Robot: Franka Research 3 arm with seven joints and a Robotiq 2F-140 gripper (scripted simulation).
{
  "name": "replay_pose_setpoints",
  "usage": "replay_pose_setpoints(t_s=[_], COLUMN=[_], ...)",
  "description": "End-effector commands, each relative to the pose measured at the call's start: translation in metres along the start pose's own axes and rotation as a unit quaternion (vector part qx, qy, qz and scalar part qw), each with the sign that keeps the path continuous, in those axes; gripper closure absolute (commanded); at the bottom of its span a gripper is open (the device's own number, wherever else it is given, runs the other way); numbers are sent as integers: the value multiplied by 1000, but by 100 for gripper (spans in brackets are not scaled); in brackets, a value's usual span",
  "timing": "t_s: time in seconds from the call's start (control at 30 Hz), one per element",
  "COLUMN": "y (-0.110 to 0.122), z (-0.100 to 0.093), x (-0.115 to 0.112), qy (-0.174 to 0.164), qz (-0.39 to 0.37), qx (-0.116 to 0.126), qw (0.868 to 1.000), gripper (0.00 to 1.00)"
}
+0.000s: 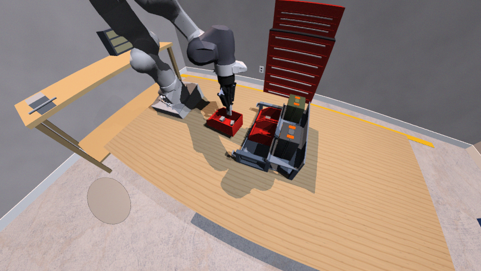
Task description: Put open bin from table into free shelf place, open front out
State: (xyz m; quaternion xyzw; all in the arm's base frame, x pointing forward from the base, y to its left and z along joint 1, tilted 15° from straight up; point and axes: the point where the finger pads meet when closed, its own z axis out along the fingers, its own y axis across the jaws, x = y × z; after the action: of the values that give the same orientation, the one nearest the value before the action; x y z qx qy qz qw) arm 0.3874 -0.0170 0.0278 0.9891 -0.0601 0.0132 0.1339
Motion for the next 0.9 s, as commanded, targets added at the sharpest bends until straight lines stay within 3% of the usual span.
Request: replay_pose_setpoints(t_s=[0.0, 0.23, 0.87], y=[13, 38, 76], z=[-1, 0, 0], x=[1, 4, 8], qy=[0, 0, 0], qz=[-36, -49, -68], qx=[0, 0, 0], qw=[999, 999, 998], gripper=[100, 100, 100])
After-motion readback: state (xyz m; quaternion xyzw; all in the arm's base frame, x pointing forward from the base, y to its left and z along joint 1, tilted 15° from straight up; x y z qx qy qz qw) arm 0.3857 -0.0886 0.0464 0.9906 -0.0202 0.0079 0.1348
